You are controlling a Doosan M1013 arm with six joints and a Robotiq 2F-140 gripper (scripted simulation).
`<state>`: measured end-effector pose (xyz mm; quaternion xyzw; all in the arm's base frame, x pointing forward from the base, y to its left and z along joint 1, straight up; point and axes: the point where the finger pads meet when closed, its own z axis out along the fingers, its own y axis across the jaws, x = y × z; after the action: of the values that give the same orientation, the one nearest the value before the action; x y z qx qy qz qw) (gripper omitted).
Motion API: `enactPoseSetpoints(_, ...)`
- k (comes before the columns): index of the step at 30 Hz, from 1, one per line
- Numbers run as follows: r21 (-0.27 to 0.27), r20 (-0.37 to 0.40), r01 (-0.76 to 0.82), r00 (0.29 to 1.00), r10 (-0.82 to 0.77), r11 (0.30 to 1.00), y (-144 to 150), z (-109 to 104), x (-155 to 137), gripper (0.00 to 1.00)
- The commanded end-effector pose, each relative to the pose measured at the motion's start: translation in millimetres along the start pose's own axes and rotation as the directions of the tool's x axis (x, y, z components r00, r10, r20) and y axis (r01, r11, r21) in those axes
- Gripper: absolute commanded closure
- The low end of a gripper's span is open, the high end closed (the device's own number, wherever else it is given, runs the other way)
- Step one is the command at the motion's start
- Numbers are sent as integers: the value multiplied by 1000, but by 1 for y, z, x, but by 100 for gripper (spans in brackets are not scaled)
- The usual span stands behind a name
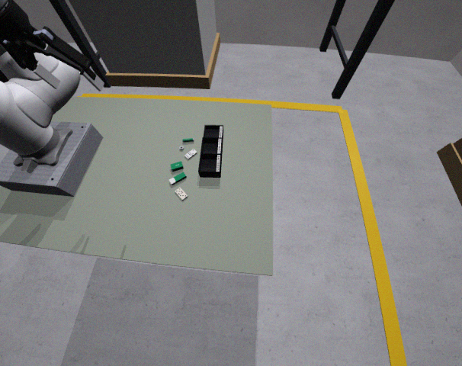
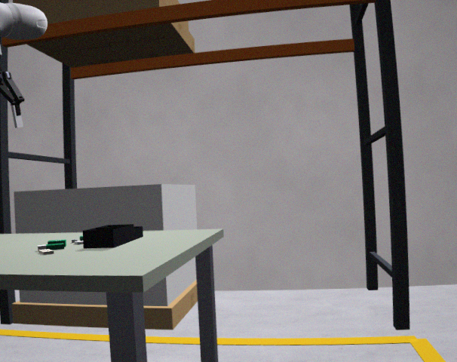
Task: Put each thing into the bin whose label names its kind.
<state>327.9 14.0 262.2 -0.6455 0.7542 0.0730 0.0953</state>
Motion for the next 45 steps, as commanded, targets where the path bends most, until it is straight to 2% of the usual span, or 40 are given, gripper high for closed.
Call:
enactPoseSetpoints(1,0,0,0,1000,0,1000,0,0,0,0)
enactPoseSetpoints(17,0,0,0,1000,0,1000,0,0,0,0)
enactPoseSetpoints(18,0,0,0,1000,0,1000,0,8,2,95)
enactPoseSetpoints(32,0,0,0,1000,0,1000,2,121,30,95)
enactPoseSetpoints(34,0,0,0,1000,0,1000,2,121,30,95)
enactPoseSetpoints(35,0,0,0,1000,0,1000,2,129,32,95)
enactPoseSetpoints(37,0,0,0,1000,0,1000,2,132,32,95)
enactPoseSetpoints(41,-14,-27,194,980,-195,981,-25,123,38,95)
enactPoseSetpoints(45,-25,-40,301,952,-302,953,-39,121,41,95)
